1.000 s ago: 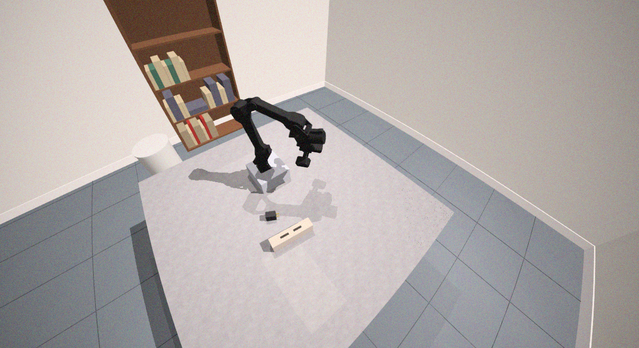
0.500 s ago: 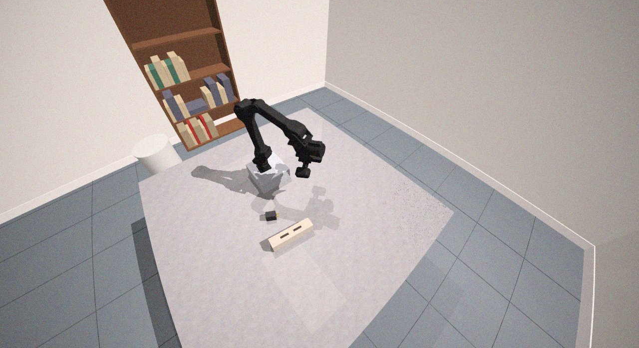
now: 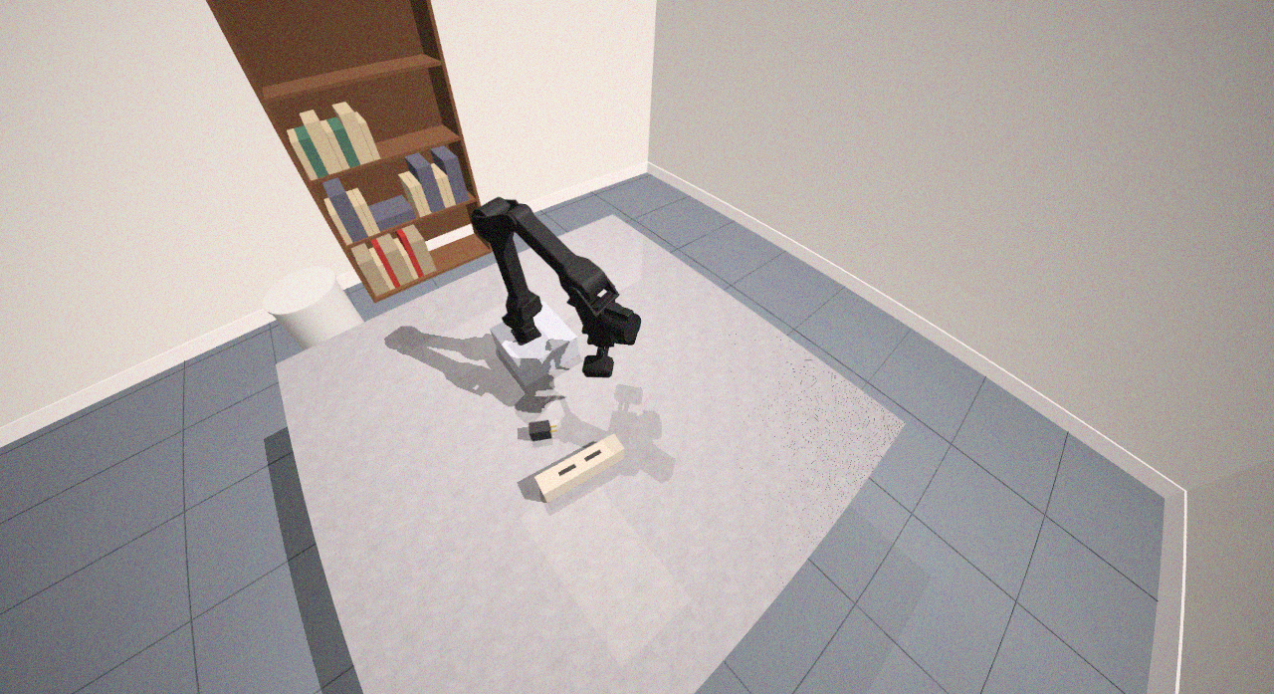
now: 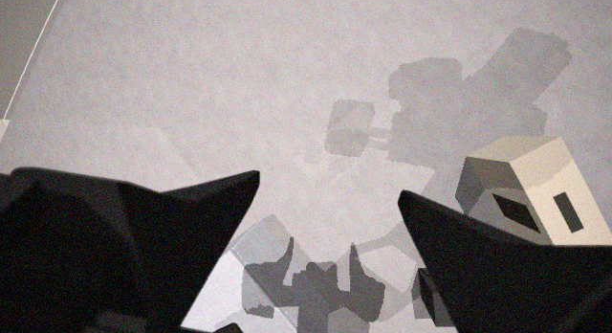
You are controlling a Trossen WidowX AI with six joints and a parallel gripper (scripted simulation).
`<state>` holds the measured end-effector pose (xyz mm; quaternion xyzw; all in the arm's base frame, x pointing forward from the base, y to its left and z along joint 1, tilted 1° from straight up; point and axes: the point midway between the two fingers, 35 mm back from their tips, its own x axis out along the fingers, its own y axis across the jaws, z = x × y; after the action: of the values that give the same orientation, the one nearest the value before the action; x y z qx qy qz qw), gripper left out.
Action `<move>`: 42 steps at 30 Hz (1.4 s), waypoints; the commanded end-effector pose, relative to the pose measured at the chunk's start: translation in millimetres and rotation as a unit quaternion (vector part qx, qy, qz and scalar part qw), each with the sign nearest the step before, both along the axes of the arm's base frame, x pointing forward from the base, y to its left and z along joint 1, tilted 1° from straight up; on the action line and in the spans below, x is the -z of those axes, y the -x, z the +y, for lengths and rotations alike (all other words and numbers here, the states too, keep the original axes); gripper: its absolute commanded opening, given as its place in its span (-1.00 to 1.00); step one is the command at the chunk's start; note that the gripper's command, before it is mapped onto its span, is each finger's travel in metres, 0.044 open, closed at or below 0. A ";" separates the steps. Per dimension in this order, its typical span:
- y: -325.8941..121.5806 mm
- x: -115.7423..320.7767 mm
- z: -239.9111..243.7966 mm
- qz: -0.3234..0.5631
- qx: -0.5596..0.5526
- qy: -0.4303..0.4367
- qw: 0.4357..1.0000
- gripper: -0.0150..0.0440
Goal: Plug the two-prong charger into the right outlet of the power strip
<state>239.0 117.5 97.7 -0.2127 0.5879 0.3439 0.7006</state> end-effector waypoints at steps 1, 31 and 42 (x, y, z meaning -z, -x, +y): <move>-7.1 4.7 -12.2 -0.006 -0.010 0.013 1.000 1.00; -34.8 38.1 -131.4 -0.018 -0.090 0.113 0.989 1.00; -30.0 48.8 -175.4 -0.006 -0.124 0.142 0.982 1.00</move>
<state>270.9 -48.0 52.3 -0.3747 0.5926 0.3369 0.6284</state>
